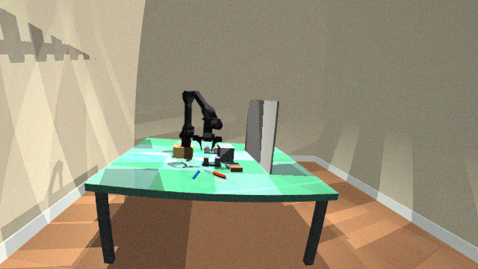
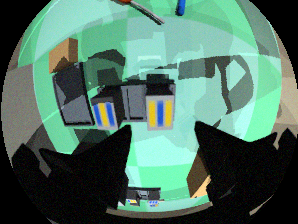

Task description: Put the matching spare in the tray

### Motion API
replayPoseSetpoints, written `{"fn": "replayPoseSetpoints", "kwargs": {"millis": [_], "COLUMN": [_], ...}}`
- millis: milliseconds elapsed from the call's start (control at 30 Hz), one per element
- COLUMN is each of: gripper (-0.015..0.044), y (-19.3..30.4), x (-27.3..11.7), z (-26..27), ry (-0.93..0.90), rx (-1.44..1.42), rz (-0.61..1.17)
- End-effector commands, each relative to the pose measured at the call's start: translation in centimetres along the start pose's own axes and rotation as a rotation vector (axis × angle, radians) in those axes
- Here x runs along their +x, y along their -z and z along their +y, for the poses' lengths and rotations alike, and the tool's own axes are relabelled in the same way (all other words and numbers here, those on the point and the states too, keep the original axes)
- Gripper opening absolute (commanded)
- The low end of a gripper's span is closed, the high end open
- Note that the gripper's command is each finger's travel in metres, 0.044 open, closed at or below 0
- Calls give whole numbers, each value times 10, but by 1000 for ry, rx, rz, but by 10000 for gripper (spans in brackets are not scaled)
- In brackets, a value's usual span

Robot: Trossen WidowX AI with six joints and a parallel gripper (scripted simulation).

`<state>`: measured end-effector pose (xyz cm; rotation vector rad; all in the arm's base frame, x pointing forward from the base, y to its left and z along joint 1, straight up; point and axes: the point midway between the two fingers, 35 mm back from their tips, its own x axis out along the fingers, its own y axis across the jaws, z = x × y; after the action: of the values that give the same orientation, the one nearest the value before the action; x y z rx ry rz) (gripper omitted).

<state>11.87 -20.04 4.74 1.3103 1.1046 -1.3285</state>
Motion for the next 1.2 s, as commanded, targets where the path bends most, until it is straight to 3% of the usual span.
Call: {"fn": "replayPoseSetpoints", "kwargs": {"millis": [0, 1167], "gripper": [300, 300], "y": [1, 3], "x": [7, 65], "z": [0, 1], "ry": [2, 2], "rx": [6, 6], "rz": [7, 7]}}
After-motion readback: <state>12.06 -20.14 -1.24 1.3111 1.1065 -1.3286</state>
